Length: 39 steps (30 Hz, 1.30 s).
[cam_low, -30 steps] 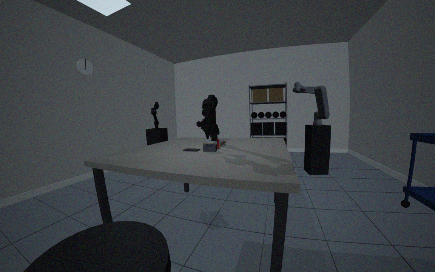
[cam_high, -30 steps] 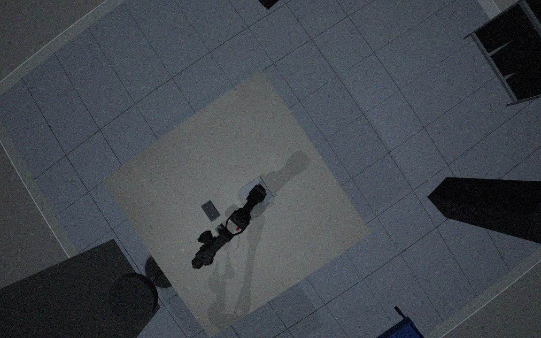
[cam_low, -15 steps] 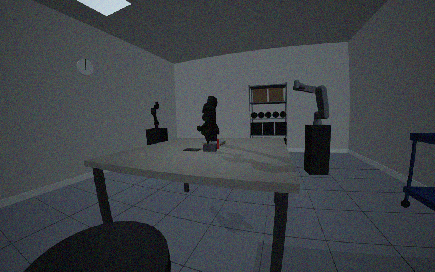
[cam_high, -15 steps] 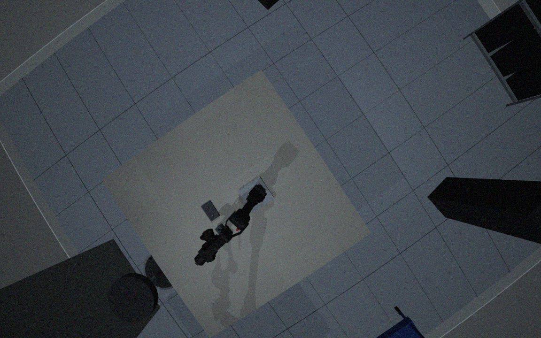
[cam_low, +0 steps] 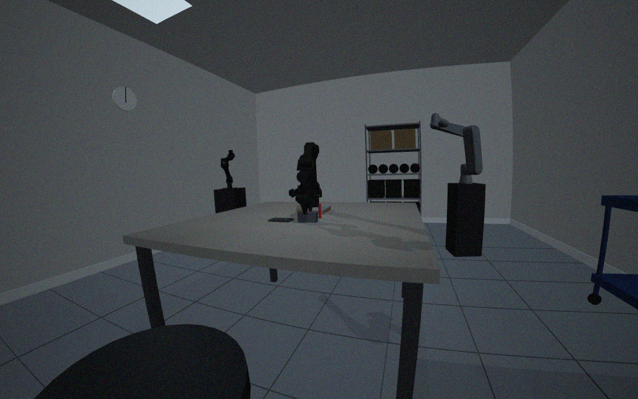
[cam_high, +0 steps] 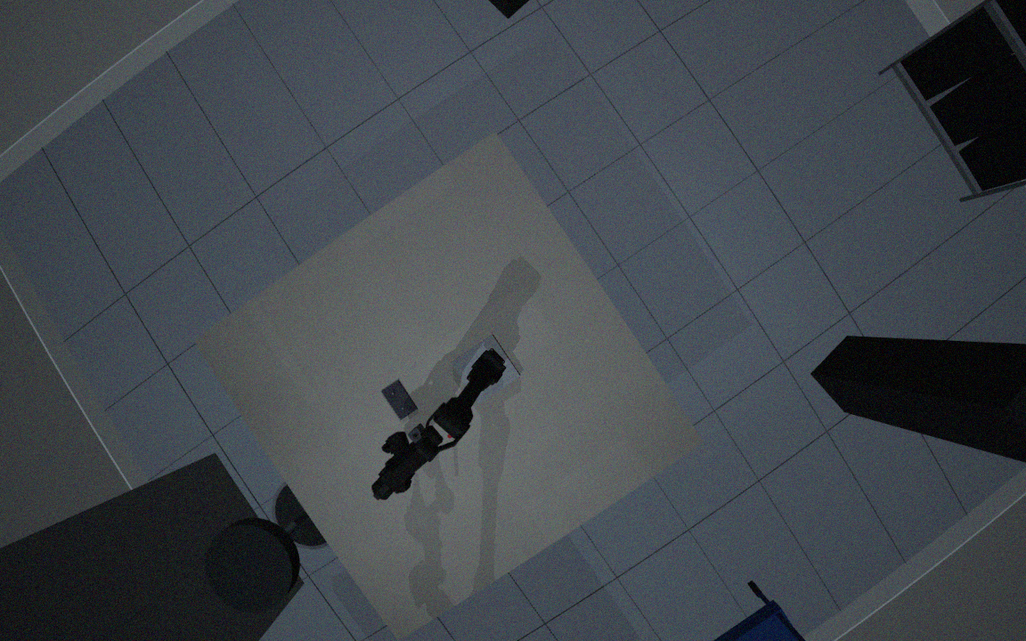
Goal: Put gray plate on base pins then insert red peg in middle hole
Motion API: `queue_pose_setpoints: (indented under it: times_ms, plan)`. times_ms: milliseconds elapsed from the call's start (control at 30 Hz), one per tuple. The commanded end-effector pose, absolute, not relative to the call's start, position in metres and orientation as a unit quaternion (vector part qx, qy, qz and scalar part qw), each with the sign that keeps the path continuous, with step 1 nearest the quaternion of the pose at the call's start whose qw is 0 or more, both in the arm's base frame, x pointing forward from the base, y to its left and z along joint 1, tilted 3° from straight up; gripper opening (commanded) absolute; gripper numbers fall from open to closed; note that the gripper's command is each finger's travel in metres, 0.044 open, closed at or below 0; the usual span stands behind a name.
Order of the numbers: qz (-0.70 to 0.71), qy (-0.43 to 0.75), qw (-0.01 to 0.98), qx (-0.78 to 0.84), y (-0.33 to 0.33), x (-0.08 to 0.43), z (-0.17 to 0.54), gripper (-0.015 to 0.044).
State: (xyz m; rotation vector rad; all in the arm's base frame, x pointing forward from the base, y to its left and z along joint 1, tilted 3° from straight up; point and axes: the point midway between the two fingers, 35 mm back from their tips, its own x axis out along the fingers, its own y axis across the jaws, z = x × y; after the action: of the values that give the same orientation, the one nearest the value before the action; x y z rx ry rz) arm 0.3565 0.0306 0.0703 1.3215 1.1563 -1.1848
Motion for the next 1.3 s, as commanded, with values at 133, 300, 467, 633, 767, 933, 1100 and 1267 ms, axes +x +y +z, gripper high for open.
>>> queue_pose_setpoints:
  times_ms: [133,300,467,633,767,933,1100,1267]
  plan:
    - [-0.493,0.475,0.487,0.542,0.03,0.356,0.054,0.044]
    - [-0.493,0.475,0.487,0.542,0.031,0.356,0.046,0.044]
    - [-0.493,0.475,0.487,0.542,0.031,0.356,0.038,0.044]
    - [-0.493,0.475,0.487,0.542,0.031,0.356,0.034,0.0414]
    - [-0.493,0.475,0.487,0.542,0.031,0.356,0.034,0.0309]
    - [-0.493,0.475,0.487,0.542,0.031,0.356,0.034,0.0177]
    - [-0.493,0.475,0.487,0.542,0.031,0.356,0.034,0.0085]
    - [-0.493,0.475,0.487,0.542,0.031,0.356,0.034,0.0052]
